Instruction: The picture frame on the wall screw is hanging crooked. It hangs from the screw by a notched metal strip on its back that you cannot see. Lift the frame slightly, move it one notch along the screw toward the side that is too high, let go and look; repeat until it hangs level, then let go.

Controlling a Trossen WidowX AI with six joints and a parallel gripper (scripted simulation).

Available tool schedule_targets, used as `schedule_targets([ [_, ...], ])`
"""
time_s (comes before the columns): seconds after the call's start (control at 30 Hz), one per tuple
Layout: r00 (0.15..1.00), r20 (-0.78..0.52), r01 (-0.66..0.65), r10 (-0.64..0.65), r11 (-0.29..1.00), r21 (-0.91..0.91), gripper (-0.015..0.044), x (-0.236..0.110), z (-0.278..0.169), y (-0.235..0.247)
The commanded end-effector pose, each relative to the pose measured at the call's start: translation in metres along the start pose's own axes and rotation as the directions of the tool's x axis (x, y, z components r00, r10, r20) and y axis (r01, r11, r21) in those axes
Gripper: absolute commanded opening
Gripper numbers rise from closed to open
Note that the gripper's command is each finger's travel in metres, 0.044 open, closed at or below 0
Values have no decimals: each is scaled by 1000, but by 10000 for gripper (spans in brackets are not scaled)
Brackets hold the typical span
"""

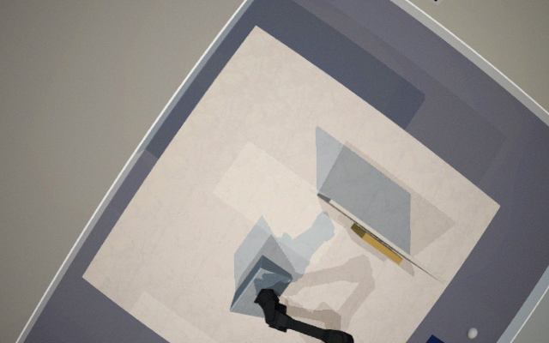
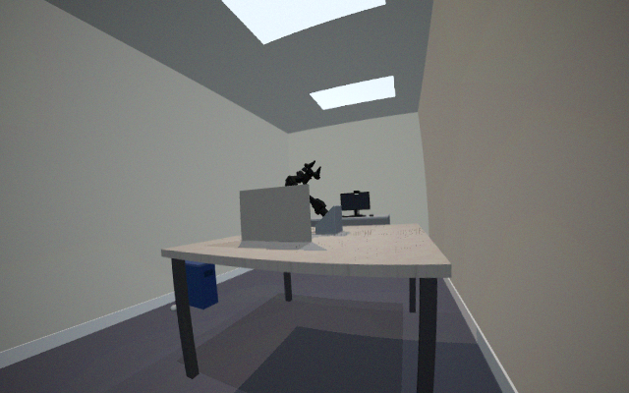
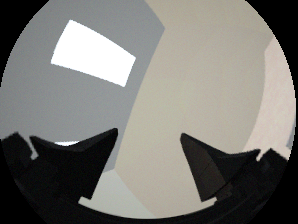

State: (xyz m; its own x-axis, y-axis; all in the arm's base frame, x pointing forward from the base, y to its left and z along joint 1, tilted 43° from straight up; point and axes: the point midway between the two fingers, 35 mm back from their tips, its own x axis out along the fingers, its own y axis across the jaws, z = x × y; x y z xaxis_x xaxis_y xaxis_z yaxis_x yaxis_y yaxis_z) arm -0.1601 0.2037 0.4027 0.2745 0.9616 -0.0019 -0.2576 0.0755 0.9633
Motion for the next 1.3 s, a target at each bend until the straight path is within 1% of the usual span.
schedule_targets([
  [0.0, 1000, -4, 1, -1, 1000, -4, 374, 0, -1, 0],
  [0.07, 999, -33, 4, -5, 999, -37, 321, 5, -5, 0],
  [0.13, 1000, -9, 28, -28, 998, -51, 269, 24, 3, -7],
  [0.17, 999, 8, 40, -40, 998, -53, 260, 34, 9, -11],
  [0.3, 994, 74, 90, -86, 994, -58, 260, 69, 36, -27],
  [0.43, 980, 142, 146, -139, 988, -39, 260, 96, 67, -49],
  [0.67, 945, 253, 218, -207, 976, -15, 260, 127, 131, -82],
  [0.8, 917, 318, 250, -239, 968, 6, 260, 134, 171, -101],
  [0.97, 879, 393, 280, -270, 959, 33, 260, 132, 219, -124],
  [1.1, 845, 451, 297, -288, 954, 54, 260, 123, 256, -141],
  [1.27, 797, 522, 311, -304, 947, 76, 260, 103, 297, -160],
])
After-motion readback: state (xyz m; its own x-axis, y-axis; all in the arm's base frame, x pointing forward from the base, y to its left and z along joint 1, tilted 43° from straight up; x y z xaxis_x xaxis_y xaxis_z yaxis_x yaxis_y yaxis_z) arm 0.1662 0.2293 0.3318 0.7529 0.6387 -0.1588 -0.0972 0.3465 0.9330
